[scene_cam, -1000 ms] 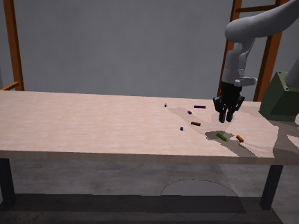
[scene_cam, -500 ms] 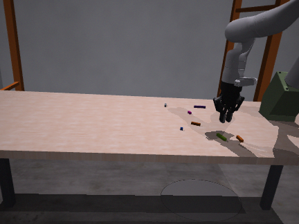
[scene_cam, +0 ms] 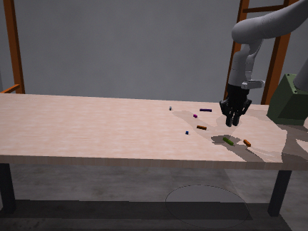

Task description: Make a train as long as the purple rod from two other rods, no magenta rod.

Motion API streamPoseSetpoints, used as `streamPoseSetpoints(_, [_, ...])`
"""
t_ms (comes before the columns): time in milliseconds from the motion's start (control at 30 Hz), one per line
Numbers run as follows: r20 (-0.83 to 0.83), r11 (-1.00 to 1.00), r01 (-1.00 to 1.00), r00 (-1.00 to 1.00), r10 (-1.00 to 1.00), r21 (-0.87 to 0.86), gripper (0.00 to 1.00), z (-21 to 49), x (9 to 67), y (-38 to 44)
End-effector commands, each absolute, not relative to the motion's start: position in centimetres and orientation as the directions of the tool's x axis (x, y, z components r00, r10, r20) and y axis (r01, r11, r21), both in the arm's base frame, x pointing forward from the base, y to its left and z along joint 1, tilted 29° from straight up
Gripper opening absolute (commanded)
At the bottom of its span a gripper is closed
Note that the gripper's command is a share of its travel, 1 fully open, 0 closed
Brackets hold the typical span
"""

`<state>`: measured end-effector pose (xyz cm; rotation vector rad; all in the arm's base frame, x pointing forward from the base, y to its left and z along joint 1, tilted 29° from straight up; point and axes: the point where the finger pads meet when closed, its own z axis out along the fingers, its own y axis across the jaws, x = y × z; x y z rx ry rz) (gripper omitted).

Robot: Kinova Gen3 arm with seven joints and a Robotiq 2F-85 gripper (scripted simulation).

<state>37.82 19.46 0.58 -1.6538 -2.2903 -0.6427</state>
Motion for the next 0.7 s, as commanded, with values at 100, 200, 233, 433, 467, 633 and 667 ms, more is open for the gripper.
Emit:
streamPoseSetpoints(100, [0.437,0.252,0.944,-0.322,0.840,0.211,0.24,0.5,38.1,19.5])
streamPoseSetpoints(200, [0.437,0.254,0.944,-0.324,0.839,0.213,0.24,0.3,38.2,19.6])
streamPoseSetpoints(233, [0.437,0.254,0.944,-0.324,0.839,0.213,0.24,0.2,38.2,19.7])
streamPoseSetpoints(433, [0.437,0.254,0.944,-0.324,0.839,0.213,0.24,-0.4,38.2,20.0])
streamPoseSetpoints(467, [0.437,0.254,0.944,-0.324,0.839,0.213,0.24,-0.5,38.2,20.1])
streamPoseSetpoints(633, [0.437,0.254,0.944,-0.324,0.839,0.213,0.24,-1.0,38.3,20.4])
streamPoseSetpoints(667, [0.437,0.254,0.944,-0.324,0.839,0.213,0.24,-1.0,38.3,20.4])
